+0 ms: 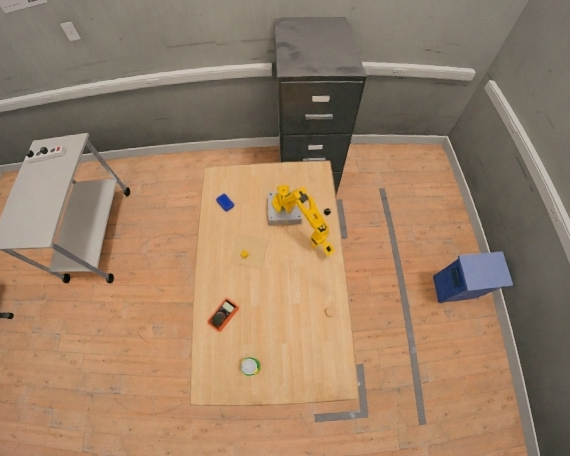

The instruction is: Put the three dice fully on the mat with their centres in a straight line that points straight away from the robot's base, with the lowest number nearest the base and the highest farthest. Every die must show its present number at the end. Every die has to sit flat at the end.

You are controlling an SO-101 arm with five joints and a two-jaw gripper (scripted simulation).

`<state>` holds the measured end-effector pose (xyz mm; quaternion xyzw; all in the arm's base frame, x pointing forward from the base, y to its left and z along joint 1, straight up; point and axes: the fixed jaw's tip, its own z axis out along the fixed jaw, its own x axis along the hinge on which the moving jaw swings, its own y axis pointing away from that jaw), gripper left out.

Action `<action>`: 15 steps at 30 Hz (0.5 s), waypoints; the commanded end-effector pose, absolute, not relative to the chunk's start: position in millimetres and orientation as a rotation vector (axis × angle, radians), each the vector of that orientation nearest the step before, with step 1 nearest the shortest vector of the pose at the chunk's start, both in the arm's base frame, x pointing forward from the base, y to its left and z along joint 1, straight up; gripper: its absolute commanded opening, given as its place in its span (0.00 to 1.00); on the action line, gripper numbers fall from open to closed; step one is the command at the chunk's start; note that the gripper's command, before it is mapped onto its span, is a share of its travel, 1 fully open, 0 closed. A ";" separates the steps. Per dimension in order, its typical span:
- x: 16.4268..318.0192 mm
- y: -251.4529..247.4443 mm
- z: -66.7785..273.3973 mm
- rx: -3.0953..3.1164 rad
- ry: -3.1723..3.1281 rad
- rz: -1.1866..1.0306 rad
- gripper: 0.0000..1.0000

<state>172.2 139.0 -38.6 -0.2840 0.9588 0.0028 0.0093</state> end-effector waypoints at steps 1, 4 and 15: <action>169.4 133.9 -43.2 -0.895 3.015 -0.002 0.15; 169.7 133.3 -43.2 -0.895 3.015 -0.002 0.14; 170.1 132.7 -43.2 -0.896 3.015 -0.002 0.13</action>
